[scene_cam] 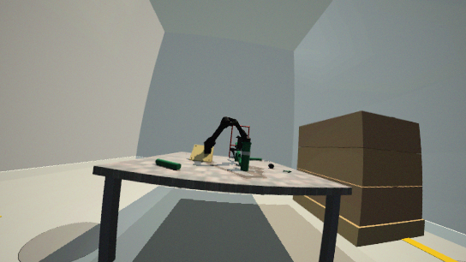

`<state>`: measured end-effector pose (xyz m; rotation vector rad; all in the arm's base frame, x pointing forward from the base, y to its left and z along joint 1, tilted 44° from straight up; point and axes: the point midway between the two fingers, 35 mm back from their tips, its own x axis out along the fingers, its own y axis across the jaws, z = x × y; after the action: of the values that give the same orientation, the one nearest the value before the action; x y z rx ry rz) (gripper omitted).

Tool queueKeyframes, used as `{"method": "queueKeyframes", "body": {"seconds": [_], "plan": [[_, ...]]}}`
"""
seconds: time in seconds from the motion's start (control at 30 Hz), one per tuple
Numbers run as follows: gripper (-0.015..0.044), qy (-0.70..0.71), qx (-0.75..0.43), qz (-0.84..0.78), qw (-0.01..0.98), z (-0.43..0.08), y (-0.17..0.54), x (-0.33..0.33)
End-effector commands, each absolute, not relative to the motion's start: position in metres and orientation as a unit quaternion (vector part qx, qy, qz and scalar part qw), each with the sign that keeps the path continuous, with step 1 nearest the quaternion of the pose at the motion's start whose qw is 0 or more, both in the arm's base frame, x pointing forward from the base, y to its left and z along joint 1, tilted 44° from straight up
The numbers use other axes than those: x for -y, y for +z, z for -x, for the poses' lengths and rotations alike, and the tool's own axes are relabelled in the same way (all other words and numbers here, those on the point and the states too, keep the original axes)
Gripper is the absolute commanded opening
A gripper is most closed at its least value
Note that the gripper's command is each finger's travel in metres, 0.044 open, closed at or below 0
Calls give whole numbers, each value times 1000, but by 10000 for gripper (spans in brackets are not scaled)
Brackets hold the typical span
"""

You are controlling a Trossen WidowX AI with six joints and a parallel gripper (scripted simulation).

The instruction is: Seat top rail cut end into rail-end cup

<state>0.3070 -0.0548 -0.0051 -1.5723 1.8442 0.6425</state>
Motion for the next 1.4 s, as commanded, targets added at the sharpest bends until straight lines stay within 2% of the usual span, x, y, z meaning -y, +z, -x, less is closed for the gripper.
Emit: {"method": "queueKeyframes", "body": {"seconds": [0.0,0.13,0.4,0.9,1.07,1.37], "plan": [[440,246,-701,596,306,-303,-11,61],[440,245,-701,596,306,-302,-13,63],[230,245,-701,596,306,-302,-13,63],[130,245,-701,596,306,-302,-13,63],[0,245,-701,596,306,-304,-10,61],[0,226,-715,600,278,-305,8,59]]}}
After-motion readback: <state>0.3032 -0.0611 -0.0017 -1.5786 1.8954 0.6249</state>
